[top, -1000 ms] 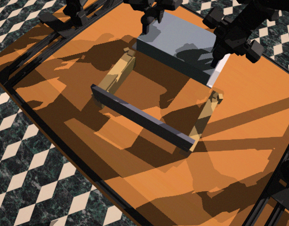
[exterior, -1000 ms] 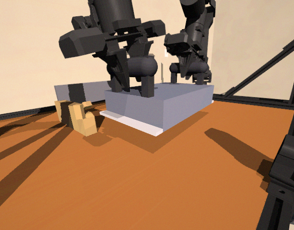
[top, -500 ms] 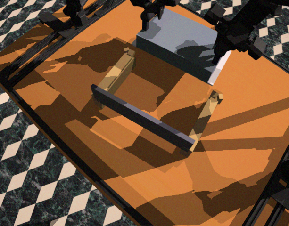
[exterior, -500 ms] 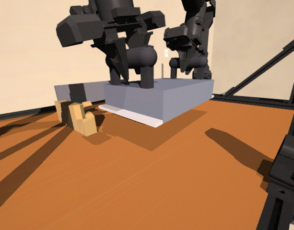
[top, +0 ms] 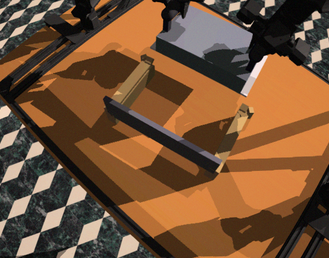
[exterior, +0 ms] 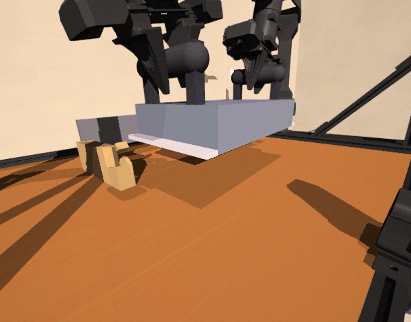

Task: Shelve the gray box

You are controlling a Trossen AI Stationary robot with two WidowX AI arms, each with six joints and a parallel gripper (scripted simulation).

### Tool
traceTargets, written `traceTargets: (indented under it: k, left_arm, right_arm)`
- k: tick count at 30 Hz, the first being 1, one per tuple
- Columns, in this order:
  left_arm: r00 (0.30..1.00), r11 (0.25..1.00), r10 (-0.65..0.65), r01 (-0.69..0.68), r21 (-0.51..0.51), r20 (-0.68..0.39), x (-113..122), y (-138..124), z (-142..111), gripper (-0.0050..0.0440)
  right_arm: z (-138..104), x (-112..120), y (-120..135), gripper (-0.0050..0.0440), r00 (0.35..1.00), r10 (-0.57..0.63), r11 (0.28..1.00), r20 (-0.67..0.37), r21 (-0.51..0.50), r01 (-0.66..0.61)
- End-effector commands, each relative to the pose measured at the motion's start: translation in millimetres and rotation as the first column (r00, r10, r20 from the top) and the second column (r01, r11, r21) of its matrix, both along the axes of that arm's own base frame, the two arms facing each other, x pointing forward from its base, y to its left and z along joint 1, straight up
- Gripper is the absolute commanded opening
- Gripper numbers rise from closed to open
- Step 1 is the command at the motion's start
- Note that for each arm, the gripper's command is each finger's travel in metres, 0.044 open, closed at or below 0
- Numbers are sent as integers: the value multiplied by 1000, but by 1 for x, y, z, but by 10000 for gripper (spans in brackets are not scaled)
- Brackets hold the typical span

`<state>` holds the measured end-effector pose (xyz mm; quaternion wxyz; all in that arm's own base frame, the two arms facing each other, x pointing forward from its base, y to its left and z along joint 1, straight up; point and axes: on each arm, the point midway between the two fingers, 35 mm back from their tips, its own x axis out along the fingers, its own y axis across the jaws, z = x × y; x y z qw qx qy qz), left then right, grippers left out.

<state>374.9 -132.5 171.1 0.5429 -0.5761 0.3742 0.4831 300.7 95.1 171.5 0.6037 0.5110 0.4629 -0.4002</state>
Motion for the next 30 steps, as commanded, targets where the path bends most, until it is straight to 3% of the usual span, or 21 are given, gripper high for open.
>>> traceTargets:
  k: [1,30]
  left_arm:
    - [999,1000,-6,7,-16,35,-4,0,23,0]
    - [999,1000,-6,7,-16,35,-9,2,30,0]
  right_arm:
    - [23,6,-1,0,999,-3,1000,48,22,2]
    - [30,8,-3,0,999,-3,1000,48,22,2]
